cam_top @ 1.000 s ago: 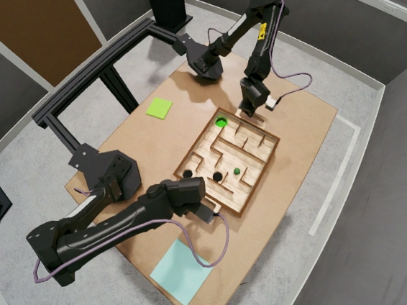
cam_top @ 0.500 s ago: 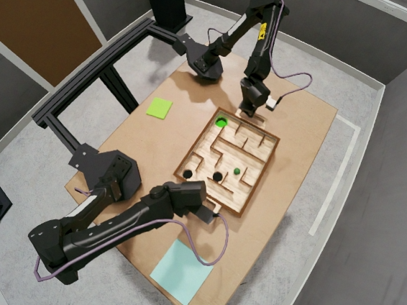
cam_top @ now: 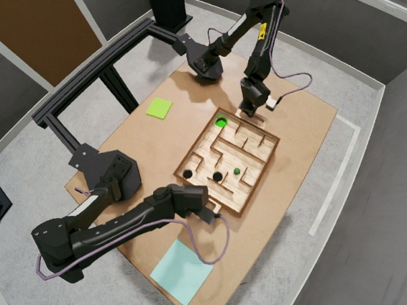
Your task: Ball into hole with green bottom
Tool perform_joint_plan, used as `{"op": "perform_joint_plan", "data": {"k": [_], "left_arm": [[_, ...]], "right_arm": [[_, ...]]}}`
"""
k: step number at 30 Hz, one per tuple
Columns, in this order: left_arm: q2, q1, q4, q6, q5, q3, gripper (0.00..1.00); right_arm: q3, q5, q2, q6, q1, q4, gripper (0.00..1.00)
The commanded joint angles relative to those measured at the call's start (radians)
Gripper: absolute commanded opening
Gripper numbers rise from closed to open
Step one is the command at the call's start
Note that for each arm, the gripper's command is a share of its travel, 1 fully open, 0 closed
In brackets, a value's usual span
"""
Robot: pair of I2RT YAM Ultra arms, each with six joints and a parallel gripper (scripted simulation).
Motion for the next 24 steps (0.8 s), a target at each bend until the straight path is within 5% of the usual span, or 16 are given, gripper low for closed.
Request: {"op": "perform_joint_plan", "data": {"k": [1, 10, 11, 24], "left_arm": [[-0.013, -0.019, 0.012, 0.007, 0.001, 0.000, 0.34], [-0.007, -0.016, 0.009, 0.004, 0.000, 0.002, 0.34], [-0.013, -0.019, 0.005, 0.002, 0.000, 0.000, 0.00], [-0.007, -0.018, -0.015, -0.013, 0.004, -0.004, 0.00]], "right_arm": [[-0.026, -0.014, 0.020, -0.035, -0.018, 0.066, 0.34], [-0.017, -0.014, 0.010, -0.059, -0.020, 0.109, 0.34], [-0.046, -0.012, 0.004, -0.060, -0.021, 0.111, 0.34], [-0.019, -0.022, 0.022, -0.060, -0.027, 0.095, 0.34]]}}
